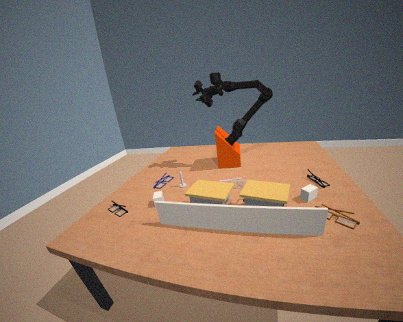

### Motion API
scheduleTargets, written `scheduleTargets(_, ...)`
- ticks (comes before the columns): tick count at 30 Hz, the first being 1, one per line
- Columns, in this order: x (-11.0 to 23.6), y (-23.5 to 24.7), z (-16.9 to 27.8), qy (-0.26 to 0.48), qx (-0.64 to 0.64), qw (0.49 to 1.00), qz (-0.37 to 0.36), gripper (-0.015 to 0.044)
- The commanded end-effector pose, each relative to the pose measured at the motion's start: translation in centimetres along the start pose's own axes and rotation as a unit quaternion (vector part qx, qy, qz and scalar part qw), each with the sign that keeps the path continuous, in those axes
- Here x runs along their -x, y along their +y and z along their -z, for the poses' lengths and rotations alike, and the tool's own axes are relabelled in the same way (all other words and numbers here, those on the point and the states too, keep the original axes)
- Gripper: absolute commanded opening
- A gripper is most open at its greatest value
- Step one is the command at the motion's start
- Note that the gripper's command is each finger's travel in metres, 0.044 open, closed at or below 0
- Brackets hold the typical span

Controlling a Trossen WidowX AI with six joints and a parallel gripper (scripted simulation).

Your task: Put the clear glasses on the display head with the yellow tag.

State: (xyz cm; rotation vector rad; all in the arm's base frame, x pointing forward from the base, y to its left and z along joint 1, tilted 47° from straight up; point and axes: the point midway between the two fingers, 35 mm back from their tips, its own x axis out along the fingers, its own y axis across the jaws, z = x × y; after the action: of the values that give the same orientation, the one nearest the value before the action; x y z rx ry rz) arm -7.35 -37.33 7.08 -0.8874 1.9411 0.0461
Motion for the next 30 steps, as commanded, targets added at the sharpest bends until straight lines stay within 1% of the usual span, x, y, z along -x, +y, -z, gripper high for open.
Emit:
scheduleTargets(1, 0.7, -3.2, -5.1, -0.062, 0.036, 0.997, 0.034, 0.0200)
scheduleTargets(4, 1.6, -5.4, -9.3, -0.116, 0.063, 0.990, 0.057, 0.0200)
scheduleTargets(8, 3.8, -7.7, -15.8, -0.198, 0.103, 0.971, 0.083, 0.0200)
scheduleTargets(12, 6.7, -8.7, -22.3, -0.278, 0.146, 0.945, 0.094, 0.0200)
scheduleTargets(15, 9.2, -8.7, -27.1, -0.336, 0.179, 0.920, 0.093, 0.0200)
scheduleTargets(18, 12.1, -7.8, -31.7, -0.391, 0.213, 0.891, 0.085, 0.0200)
scheduleTargets(22, 16.1, -5.5, -37.1, -0.460, 0.260, 0.847, 0.061, 0.0200)
scheduleTargets(26, 20.3, -2.2, -41.7, -0.519, 0.306, 0.798, 0.025, 0.0200)
scheduleTargets(30, 24.5, 2.1, -45.3, -0.566, 0.352, 0.746, -0.023, 0.0200)
